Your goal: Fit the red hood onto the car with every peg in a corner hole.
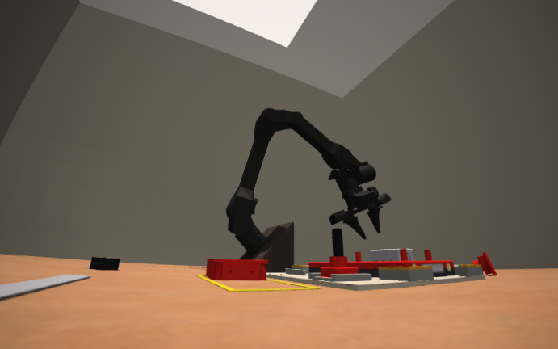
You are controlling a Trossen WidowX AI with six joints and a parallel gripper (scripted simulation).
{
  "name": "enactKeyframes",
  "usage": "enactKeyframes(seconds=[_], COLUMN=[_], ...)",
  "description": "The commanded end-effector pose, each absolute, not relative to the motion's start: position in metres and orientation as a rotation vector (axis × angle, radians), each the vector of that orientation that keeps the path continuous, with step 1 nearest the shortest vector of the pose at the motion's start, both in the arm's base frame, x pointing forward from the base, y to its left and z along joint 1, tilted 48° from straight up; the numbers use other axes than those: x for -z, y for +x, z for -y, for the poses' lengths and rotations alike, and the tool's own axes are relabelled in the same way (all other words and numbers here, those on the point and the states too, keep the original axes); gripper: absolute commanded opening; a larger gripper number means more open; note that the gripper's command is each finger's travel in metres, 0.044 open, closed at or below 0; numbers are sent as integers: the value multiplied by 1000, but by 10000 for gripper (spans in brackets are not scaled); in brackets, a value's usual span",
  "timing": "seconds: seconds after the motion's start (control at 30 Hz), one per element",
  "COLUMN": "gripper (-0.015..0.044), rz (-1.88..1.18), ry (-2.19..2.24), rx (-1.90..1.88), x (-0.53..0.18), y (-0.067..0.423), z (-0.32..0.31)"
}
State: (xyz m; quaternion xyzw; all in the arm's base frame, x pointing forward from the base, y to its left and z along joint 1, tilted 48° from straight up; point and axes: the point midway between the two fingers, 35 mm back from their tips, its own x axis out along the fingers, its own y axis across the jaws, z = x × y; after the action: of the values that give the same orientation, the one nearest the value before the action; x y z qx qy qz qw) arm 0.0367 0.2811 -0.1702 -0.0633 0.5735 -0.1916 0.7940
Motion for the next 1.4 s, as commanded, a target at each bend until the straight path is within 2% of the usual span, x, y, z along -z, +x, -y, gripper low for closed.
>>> enactKeyframes(seconds=[0.0, 0.23, 0.27, 0.6, 0.83, 1.1, 1.37], gripper=[245, 429, 440, 440, 440, 440, 440], rz=[-1233, -1220, -1218, -1204, -1207, -1233, -1287], ry=[-137, -199, -210, -334, -433, -556, -682], rx=[411, 396, 395, 406, 434, 480, 537], x=[169, 115, 107, 23, -31, -88, -139], y=[38, 98, 108, 190, 227, 244, 237], z=[-281, -276, -273, -222, -166, -90, -12])
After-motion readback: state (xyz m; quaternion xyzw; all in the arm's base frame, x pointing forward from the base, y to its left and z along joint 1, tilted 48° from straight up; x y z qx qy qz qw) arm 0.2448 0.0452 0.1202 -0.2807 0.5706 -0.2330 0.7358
